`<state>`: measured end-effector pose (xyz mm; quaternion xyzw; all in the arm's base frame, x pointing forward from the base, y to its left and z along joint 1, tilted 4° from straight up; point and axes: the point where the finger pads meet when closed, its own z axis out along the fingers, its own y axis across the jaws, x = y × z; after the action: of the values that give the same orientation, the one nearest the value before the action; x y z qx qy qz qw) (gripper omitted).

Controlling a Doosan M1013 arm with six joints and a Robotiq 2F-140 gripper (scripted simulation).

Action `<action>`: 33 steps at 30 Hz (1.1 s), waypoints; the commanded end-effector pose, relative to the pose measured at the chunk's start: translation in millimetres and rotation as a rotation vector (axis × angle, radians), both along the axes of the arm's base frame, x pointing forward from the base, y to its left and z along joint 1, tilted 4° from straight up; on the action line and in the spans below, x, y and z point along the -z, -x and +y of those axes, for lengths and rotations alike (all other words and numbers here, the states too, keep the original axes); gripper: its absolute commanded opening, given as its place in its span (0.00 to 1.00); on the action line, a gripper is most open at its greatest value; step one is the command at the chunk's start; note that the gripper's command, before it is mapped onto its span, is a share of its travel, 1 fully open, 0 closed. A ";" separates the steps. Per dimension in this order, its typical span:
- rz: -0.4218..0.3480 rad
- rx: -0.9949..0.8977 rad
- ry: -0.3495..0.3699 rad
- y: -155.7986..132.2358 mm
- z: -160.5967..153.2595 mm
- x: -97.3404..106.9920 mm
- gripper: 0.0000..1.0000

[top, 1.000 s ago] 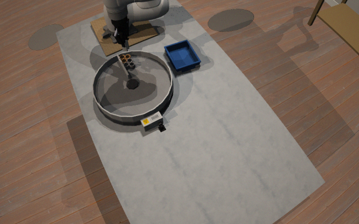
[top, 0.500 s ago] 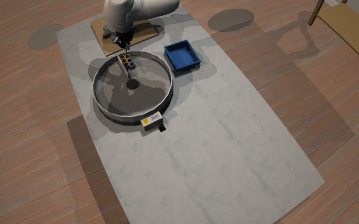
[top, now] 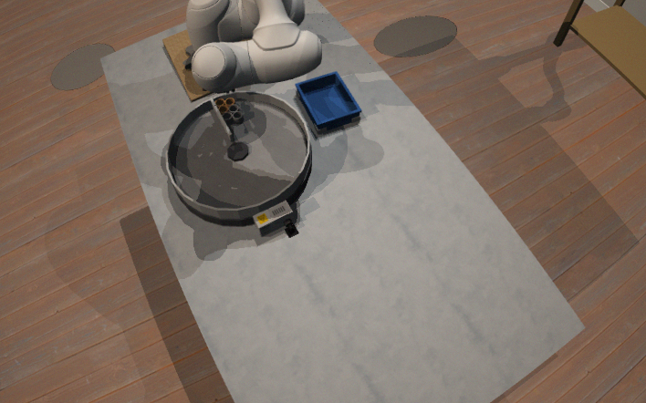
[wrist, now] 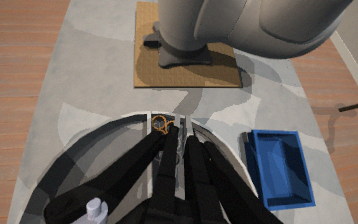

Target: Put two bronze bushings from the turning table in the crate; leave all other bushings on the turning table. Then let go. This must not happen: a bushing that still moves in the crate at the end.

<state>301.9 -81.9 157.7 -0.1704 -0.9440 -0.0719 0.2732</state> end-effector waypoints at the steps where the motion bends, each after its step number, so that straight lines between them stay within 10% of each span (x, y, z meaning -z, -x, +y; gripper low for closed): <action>1: 0.050 0.081 0.002 1.6 1.2 4.7 0.06; 33: 0.074 0.118 0.003 2.2 1.8 6.7 0.06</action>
<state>299.7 -80.1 150.9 -0.2285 -0.9216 -0.0801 0.3032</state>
